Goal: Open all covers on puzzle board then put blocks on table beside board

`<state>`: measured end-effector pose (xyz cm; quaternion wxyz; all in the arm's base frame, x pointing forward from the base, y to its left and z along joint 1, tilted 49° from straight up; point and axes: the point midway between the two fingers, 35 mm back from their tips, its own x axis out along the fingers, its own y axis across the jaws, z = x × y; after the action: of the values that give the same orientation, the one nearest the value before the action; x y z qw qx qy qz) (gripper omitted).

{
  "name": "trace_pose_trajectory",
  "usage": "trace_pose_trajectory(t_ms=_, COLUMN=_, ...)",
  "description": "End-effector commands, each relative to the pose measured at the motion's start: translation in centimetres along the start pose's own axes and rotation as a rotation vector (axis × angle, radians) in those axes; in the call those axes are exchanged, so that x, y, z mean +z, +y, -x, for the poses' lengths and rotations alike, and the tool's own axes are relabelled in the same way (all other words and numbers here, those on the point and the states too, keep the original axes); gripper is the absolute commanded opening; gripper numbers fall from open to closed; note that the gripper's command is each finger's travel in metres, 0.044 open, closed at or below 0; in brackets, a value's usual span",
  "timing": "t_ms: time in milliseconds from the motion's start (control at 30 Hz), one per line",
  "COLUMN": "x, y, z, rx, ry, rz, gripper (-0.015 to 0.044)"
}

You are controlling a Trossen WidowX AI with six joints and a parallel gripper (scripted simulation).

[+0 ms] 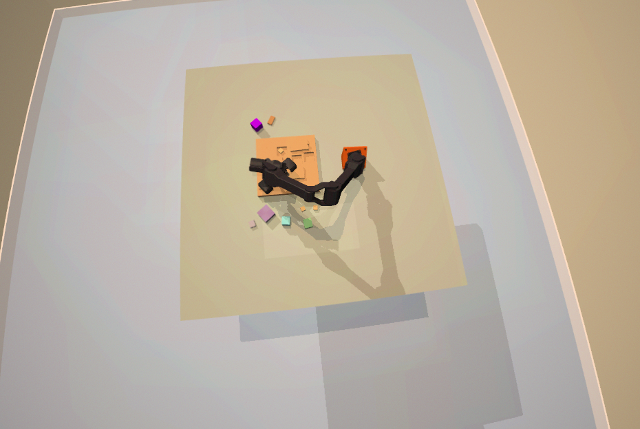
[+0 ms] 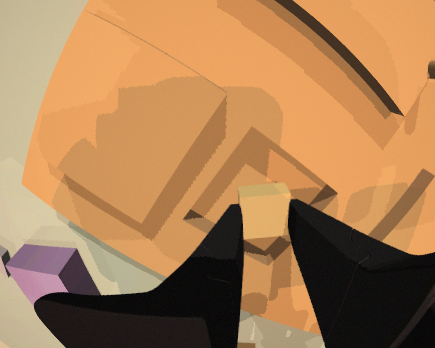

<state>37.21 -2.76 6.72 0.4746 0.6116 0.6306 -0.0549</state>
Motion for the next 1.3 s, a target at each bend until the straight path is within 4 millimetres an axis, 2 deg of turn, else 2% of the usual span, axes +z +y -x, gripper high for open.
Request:
trace_pose_trajectory(t_ms=0, x=0.1, y=0.0, z=0.5, rx=-0.001, ry=-0.003, rz=0.004, gripper=0.008)
trace_pose_trajectory(t_ms=800, x=0.0, y=-0.1, z=3.5, rx=0.0, ry=-0.001, rz=0.001, gripper=0.008)
trace_pose_trajectory(t_ms=1267, x=0.1, y=-0.1, z=7.0, rx=-0.002, ry=-0.002, rz=0.0, gripper=0.008)
